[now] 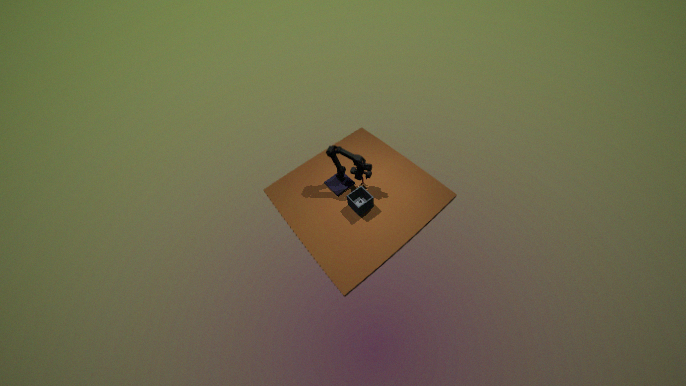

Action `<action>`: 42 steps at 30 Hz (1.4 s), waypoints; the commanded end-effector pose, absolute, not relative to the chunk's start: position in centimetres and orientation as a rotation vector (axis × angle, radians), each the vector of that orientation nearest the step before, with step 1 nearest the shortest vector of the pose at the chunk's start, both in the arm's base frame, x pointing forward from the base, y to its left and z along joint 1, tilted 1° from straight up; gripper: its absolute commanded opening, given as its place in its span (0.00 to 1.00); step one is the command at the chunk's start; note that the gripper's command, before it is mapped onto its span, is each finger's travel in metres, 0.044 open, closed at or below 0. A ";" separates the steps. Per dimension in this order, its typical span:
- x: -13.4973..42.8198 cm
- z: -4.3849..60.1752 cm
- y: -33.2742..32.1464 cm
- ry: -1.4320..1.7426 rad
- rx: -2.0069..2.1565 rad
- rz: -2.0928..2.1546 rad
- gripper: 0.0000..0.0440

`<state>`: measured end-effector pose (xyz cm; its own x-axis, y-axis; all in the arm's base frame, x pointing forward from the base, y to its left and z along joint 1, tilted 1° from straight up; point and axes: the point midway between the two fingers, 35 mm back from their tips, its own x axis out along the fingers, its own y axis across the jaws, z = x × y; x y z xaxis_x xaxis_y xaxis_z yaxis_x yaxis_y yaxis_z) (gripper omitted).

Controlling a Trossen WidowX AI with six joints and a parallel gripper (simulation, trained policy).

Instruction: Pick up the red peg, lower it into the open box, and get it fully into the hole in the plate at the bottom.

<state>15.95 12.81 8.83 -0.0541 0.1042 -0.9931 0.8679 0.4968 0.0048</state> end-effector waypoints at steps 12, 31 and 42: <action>16.3 4.9 12.7 1.515 0.958 -0.868 0.69; 18.5 6.8 14.3 1.528 1.065 -0.744 0.00; 20.3 11.6 14.6 1.475 1.156 -0.601 0.00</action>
<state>19.72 14.61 10.19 0.0604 0.3083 -0.9494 0.9001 0.3943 0.1853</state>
